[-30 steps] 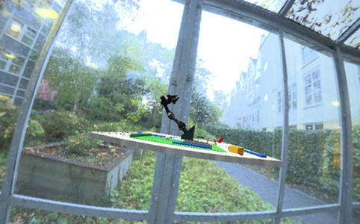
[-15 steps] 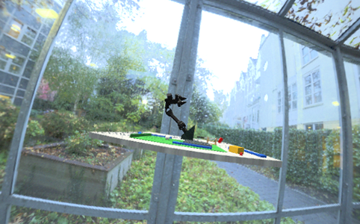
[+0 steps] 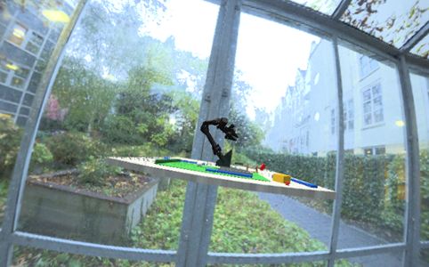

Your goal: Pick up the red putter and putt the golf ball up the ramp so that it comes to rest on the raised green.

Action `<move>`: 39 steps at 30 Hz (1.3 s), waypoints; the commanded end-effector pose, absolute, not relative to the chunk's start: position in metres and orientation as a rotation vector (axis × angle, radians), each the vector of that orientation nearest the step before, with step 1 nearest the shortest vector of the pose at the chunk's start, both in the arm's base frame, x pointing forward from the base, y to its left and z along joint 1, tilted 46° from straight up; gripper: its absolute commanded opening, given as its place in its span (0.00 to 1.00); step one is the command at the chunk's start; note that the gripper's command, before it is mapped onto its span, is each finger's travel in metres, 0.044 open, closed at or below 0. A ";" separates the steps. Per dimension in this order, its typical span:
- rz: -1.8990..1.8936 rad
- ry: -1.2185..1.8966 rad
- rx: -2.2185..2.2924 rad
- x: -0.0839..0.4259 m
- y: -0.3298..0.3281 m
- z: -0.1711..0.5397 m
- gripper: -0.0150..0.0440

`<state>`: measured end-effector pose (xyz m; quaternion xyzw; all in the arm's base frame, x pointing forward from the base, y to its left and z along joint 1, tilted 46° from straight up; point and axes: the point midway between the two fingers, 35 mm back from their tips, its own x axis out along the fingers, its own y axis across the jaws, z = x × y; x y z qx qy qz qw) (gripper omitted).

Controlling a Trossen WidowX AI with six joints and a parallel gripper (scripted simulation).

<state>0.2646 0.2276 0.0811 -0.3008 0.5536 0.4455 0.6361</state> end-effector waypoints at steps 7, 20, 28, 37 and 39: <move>1.012 1.505 -1.532 0.238 0.170 -0.071 1.00; 1.017 1.531 -1.681 0.238 0.142 -0.097 1.00; 1.016 1.531 -1.681 0.239 0.131 -0.108 1.00; 1.015 1.531 -1.682 0.240 0.119 -0.119 1.00; 1.015 1.531 -1.682 0.240 0.118 -0.120 1.00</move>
